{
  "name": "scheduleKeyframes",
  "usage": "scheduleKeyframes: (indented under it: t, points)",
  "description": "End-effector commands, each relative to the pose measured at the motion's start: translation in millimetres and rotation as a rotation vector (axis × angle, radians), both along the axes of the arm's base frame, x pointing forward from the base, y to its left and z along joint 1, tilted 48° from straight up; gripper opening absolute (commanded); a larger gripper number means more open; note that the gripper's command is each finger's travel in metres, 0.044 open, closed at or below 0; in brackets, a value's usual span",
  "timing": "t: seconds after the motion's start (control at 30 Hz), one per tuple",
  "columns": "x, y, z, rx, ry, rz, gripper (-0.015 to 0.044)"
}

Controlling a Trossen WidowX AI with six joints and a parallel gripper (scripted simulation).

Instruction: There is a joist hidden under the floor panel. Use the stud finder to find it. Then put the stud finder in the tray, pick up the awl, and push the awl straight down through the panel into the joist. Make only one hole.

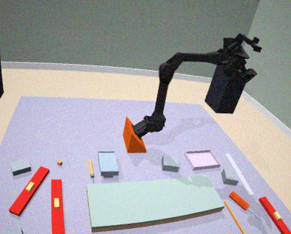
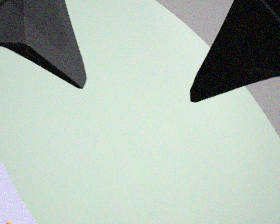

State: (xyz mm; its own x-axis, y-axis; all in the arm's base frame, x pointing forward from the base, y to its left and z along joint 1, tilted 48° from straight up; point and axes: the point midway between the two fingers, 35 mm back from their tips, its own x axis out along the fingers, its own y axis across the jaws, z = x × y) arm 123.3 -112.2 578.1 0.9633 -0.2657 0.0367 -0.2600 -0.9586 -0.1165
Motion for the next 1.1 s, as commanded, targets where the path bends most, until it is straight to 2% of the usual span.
scheduleKeyframes:
  t: [0.0,0.07,0.3,0.6,0.77,1.07]
  points:
    - [0,2,1,-0.016,0.0,-0.003,0.0426]
    - [2,17,6,-0.14,0.005,-0.027,0.044]
    - [35,94,13,-0.787,0.106,-0.133,0.044]
    - [83,132,-2,-1.235,0.282,-0.209,0.044]
    - [130,156,-25,-1.447,0.363,-0.195,0.044]
    - [219,163,-102,-2.01,0.697,-0.047,0.044]
